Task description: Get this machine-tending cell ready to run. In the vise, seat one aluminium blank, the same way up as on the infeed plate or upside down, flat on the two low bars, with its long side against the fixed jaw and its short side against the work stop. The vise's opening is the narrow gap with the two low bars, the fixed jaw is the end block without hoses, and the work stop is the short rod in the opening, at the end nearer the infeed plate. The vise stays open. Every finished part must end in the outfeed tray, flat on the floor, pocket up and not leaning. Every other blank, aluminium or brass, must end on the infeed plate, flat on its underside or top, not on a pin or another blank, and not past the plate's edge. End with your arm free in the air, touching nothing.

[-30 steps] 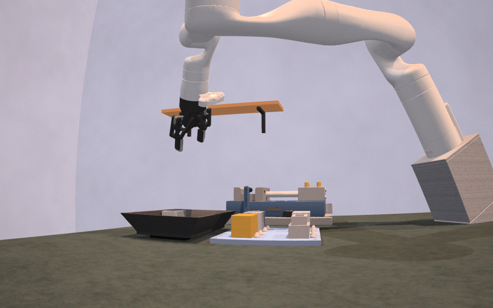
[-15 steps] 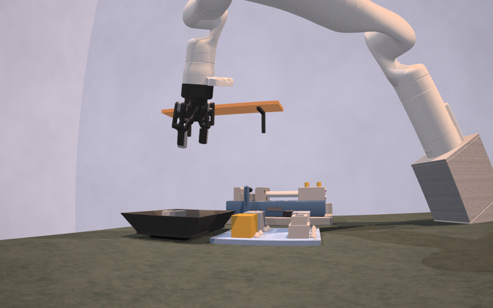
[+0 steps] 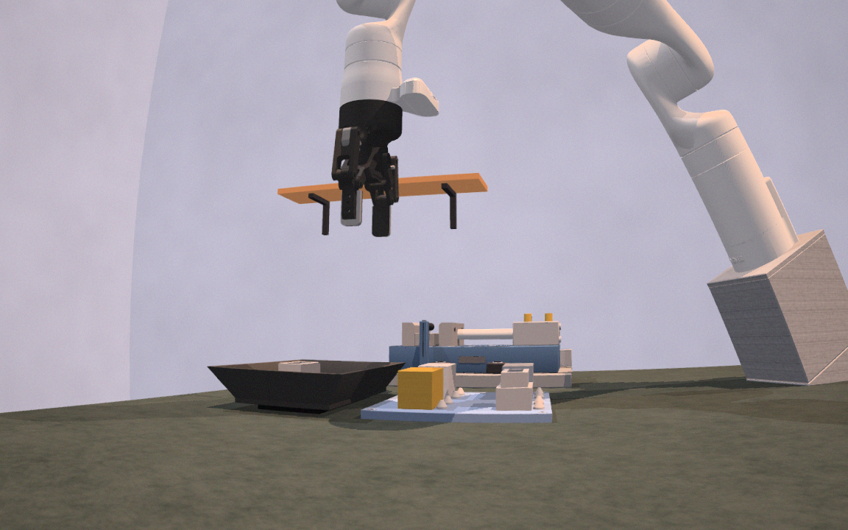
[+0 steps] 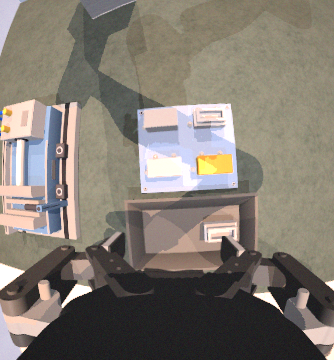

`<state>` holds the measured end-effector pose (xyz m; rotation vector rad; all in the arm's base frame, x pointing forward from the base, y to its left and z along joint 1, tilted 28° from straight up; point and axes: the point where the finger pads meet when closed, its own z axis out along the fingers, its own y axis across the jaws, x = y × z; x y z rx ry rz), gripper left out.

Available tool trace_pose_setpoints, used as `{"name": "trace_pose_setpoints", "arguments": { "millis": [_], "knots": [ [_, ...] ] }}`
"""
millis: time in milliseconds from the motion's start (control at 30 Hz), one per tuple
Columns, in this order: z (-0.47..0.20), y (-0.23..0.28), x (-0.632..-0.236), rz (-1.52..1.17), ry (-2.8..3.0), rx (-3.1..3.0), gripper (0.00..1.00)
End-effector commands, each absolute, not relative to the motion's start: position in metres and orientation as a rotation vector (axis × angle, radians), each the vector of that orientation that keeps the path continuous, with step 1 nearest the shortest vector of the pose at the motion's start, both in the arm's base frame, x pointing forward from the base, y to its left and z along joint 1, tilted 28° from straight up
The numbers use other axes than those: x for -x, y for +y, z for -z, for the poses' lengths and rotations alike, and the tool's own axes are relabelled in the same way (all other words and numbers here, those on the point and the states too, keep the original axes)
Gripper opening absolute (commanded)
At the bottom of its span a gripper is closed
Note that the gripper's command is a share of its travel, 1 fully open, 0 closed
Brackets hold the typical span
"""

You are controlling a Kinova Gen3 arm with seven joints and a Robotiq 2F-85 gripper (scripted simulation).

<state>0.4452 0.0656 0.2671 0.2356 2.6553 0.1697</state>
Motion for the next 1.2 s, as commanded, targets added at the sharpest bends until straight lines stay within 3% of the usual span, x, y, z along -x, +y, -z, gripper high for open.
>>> {"name": "trace_pose_setpoints", "arguments": {
  "millis": [0, 333, 367, 1167],
  "knots": [
    [-0.2675, 0.0875, -0.4359, -0.202, 2.664, -0.187, 1.0],
    [-0.2671, 0.0904, -0.4335, -0.209, 2.668, -0.181, 1.0],
    [-0.2671, 0.0904, -0.4335, -0.209, 2.668, -0.181, 0.0],
    [-0.2671, 0.0904, -0.4335, -0.209, 2.668, -0.181, 0.0]
  ]
}}
